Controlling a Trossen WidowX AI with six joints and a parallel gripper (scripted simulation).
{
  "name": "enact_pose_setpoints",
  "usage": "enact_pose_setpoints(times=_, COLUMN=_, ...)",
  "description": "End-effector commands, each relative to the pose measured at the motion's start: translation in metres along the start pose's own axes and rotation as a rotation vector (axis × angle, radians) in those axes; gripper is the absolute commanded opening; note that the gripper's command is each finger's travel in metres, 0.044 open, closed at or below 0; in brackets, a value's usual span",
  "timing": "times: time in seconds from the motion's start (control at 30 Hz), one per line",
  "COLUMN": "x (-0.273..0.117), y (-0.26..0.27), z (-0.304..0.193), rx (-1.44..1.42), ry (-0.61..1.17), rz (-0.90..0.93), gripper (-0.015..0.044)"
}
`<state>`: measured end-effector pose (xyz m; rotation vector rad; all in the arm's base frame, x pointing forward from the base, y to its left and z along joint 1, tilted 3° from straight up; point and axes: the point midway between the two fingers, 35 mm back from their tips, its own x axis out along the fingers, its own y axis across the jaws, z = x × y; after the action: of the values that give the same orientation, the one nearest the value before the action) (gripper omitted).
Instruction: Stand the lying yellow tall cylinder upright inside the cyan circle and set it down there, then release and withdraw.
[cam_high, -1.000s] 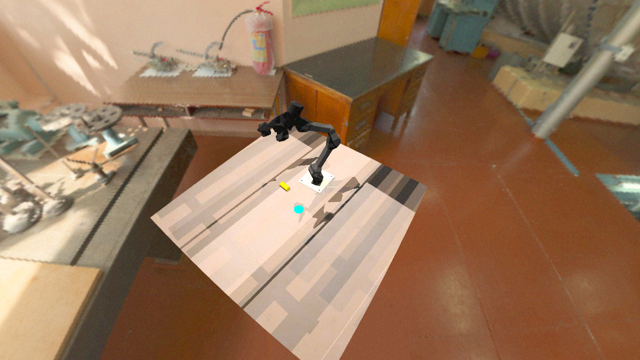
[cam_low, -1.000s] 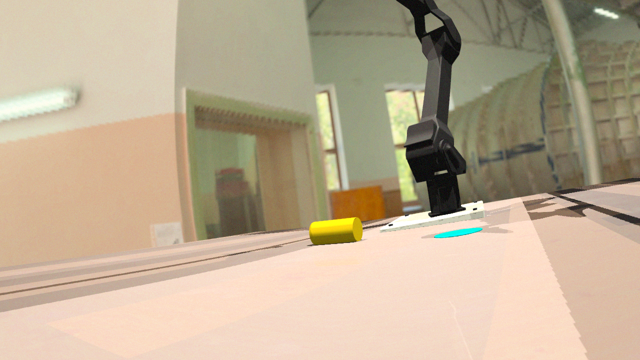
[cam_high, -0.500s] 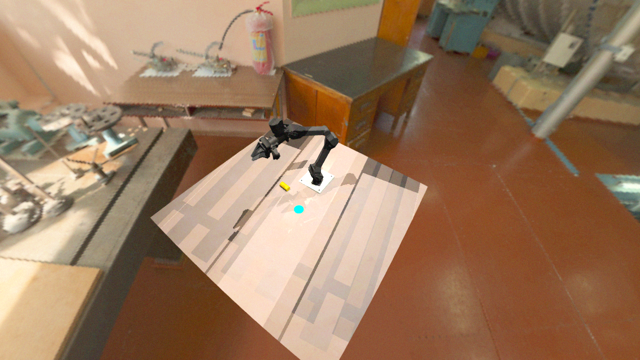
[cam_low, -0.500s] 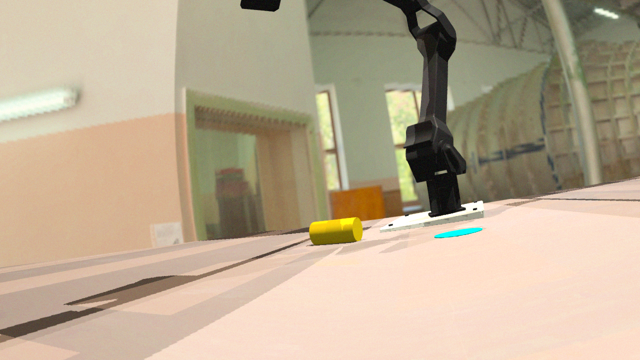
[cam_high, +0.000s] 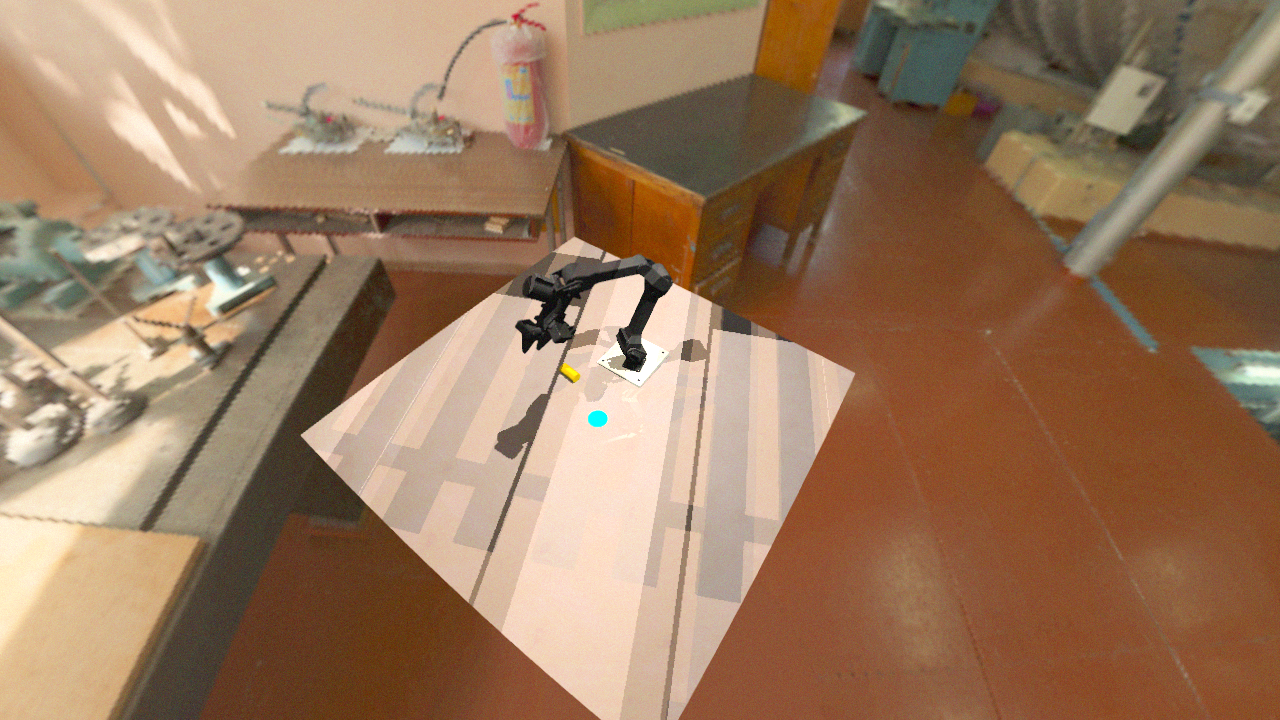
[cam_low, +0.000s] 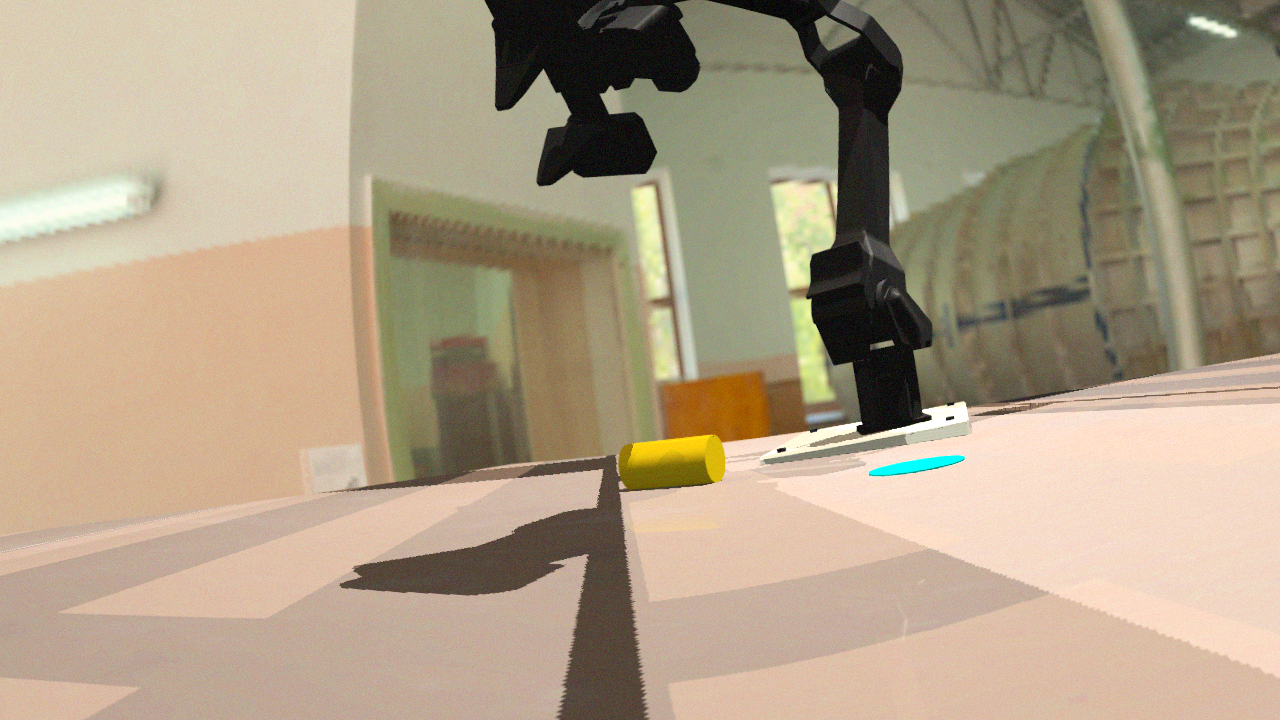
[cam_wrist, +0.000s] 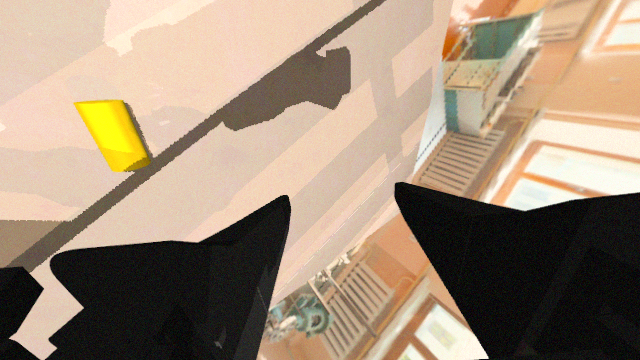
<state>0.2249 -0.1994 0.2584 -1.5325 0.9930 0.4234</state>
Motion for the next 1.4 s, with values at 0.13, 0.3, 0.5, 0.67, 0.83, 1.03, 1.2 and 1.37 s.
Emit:
enact_pose_setpoints(times=0.13, x=0.013, y=0.082, z=0.027, rx=0.083, ry=-0.099, rz=0.381, gripper=0.0309)
enact_pose_setpoints(times=0.3, x=0.005, y=0.126, z=0.044, rx=0.110, ry=-0.157, rz=0.605, gripper=0.0309)
enact_pose_setpoints(times=0.5, x=0.003, y=0.132, z=0.046, rx=0.112, ry=-0.165, rz=0.636, gripper=0.0309)
enact_pose_setpoints(times=0.67, x=0.017, y=0.139, z=0.047, rx=0.112, ry=-0.165, rz=0.636, gripper=0.0309)
enact_pose_setpoints(times=0.83, x=0.059, y=0.166, z=0.055, rx=0.112, ry=-0.165, rz=0.636, gripper=0.0309)
enact_pose_setpoints(times=1.03, x=0.090, y=0.196, z=0.067, rx=0.112, ry=-0.166, rz=0.637, gripper=0.0309)
enact_pose_setpoints(times=1.2, x=0.090, y=0.196, z=0.067, rx=0.112, ry=-0.166, rz=0.637, gripper=0.0257)
enact_pose_setpoints(times=1.37, x=0.090, y=0.196, z=0.067, rx=0.112, ry=-0.166, rz=0.637, gripper=0.0126)
